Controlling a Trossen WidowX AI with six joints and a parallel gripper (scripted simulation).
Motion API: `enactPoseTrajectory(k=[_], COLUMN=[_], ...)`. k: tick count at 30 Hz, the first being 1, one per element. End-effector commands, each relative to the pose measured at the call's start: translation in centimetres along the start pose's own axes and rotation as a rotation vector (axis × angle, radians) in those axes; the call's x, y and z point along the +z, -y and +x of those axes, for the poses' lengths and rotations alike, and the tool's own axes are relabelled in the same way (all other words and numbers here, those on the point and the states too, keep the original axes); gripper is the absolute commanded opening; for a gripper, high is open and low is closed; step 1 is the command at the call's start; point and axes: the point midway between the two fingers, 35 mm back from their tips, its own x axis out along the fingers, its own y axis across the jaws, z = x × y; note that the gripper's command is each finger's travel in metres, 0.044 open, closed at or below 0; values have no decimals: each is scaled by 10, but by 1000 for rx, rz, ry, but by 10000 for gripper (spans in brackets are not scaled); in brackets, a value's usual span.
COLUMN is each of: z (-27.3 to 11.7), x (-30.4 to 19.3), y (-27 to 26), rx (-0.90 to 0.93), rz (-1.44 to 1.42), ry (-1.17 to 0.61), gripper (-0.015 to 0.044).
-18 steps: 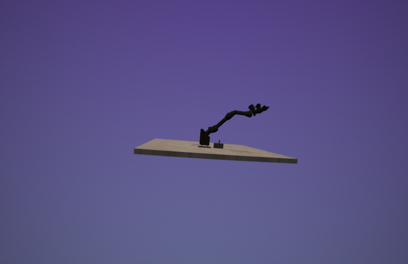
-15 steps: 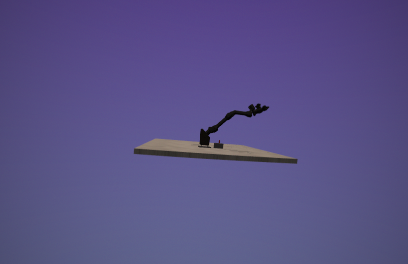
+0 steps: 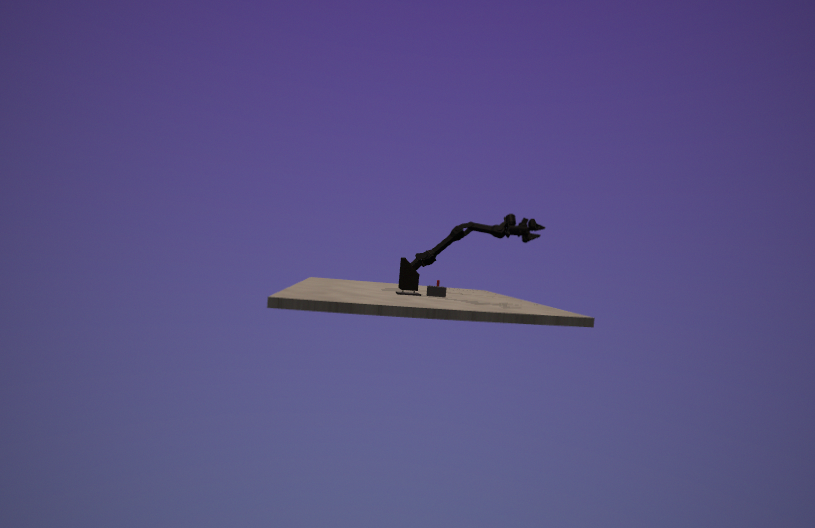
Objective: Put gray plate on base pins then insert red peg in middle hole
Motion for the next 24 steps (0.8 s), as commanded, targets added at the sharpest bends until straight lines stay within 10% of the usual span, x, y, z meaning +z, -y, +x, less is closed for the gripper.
enactPoseTrajectory(k=[1, 24], z=[-9, -198], x=[-48, -285], y=[29, 178], rx=[-39, 23], rz=[-115, -446], ry=[-143, -1081], gripper=[440, 440])
